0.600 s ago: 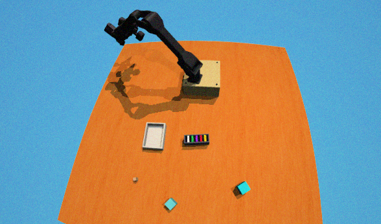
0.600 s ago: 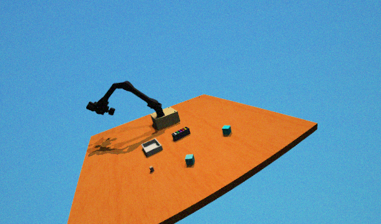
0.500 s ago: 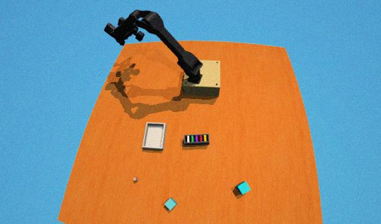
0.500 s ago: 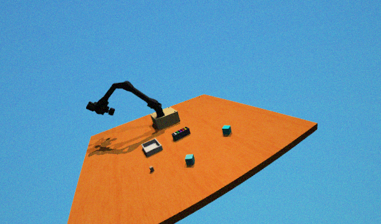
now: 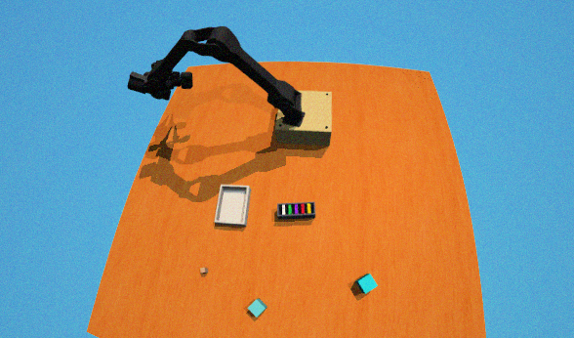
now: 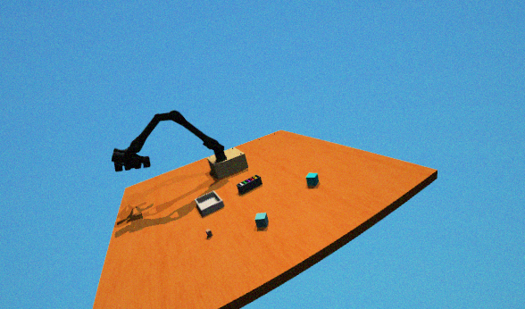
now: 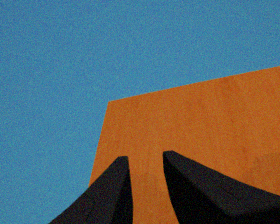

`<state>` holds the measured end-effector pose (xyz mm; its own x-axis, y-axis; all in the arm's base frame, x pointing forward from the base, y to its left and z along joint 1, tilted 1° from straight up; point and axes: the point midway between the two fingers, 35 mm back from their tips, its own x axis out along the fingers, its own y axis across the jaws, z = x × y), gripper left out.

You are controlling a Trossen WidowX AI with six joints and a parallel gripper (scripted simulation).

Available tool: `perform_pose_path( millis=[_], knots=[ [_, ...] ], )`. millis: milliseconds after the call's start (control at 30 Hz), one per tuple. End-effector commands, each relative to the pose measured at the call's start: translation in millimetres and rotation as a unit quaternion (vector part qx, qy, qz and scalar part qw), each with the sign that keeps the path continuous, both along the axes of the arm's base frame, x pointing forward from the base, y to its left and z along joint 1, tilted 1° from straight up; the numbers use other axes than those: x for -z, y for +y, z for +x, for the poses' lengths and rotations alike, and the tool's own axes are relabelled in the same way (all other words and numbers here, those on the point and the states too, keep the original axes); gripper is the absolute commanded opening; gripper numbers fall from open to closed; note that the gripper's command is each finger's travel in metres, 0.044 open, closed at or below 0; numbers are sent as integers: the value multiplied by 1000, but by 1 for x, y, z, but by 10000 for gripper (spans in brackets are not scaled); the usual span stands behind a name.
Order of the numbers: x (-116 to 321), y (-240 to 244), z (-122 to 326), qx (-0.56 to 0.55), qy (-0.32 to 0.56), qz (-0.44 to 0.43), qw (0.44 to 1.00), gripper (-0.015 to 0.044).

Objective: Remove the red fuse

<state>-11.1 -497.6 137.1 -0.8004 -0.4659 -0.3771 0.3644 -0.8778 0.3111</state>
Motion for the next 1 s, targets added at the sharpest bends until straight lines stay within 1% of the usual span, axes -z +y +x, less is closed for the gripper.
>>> perform_pose_path(
  millis=[0,100,233,333,467,600,733,867,967],
  knots=[
    [10,12,66,-105,-1,67,992,72],
    [20,27,119,-190,3,118,975,72],
    [33,59,185,-301,16,182,936,72],
    [42,89,230,-381,31,227,895,72],
    [53,139,284,-483,55,281,828,72],
    [64,196,328,-575,84,329,745,72],
    [74,260,360,-656,117,369,648,72],
    [83,330,380,-726,155,402,536,72],
    [89,384,386,-769,183,421,445,72]
  ],
)
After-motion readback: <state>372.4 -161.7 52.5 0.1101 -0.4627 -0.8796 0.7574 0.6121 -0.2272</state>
